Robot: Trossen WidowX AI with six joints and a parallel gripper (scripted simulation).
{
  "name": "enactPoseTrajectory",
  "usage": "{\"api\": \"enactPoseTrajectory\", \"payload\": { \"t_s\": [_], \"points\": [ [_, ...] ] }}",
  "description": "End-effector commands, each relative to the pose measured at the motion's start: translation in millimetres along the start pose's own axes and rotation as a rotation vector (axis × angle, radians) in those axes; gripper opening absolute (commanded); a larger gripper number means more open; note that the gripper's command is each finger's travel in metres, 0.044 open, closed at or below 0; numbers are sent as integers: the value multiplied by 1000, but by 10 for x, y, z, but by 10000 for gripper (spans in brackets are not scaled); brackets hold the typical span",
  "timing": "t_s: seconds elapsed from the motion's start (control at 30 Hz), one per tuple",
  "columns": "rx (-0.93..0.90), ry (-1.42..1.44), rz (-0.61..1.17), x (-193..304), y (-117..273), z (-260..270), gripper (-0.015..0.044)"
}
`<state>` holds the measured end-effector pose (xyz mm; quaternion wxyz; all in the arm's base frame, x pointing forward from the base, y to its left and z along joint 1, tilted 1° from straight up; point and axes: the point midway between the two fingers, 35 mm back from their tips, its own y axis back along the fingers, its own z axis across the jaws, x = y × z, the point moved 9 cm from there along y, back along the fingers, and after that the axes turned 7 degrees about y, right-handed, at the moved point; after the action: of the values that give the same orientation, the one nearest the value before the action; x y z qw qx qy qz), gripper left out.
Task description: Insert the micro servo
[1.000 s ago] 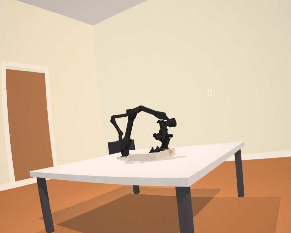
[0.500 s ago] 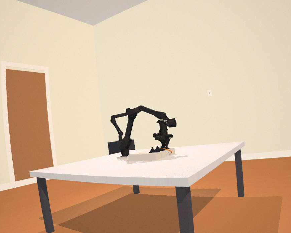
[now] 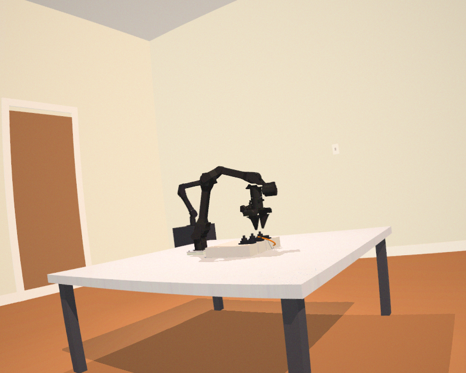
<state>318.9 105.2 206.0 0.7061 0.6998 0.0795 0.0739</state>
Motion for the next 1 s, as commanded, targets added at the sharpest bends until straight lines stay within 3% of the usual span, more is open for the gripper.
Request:
{"api": "enactPoseTrajectory", "payload": {
  "t_s": [0.0, 0.07, 0.2, 0.37, 0.6, 0.97],
  "points": [
    [1, 0, 18, -370, 294, -60, 398],
    [2, 6, 16, -591, 413, -81, 440],
    [2, 13, 14, -850, 528, -94, 440],
    [2, 13, 14, -840, 570, -94, 440],
    [2, 14, 15, -787, 928, -91, 440],
    [2, 14, 15, -786, 940, -91, 440]
  ]
}}
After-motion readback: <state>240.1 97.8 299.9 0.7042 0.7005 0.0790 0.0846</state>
